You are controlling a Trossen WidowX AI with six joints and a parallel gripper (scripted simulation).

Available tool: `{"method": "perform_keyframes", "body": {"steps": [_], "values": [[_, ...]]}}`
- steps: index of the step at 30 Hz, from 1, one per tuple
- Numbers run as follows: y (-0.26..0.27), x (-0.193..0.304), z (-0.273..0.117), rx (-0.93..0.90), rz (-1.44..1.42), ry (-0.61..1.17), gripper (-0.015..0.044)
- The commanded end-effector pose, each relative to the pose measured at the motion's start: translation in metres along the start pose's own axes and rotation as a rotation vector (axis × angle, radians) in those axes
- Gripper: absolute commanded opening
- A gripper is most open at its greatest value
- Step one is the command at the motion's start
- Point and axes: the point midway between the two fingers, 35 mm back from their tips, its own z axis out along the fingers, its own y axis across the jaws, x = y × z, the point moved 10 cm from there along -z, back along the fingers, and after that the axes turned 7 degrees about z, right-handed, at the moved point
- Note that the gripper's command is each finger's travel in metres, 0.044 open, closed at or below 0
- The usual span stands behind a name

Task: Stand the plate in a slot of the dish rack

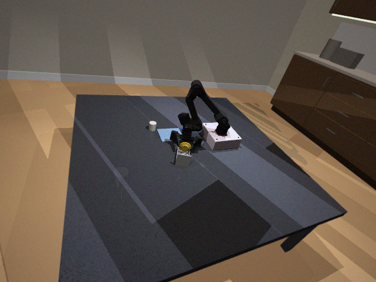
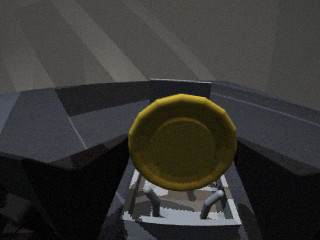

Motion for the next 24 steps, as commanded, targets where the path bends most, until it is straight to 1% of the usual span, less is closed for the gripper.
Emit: {"method": "perform_keyframes", "body": {"steps": [1, 9, 19, 24], "values": [[0.0, 0.0, 0.0, 0.0, 0.0, 0.0, 0.0184], [0.0, 0.0, 0.0, 0.0, 0.0, 0.0, 0.0394], [0.0, -0.002, 0.0, 0.0, 0.0, -0.001, 0.04], [-0.003, -0.043, -0.002, 0.005, -0.002, -0.017, 0.04]]}}
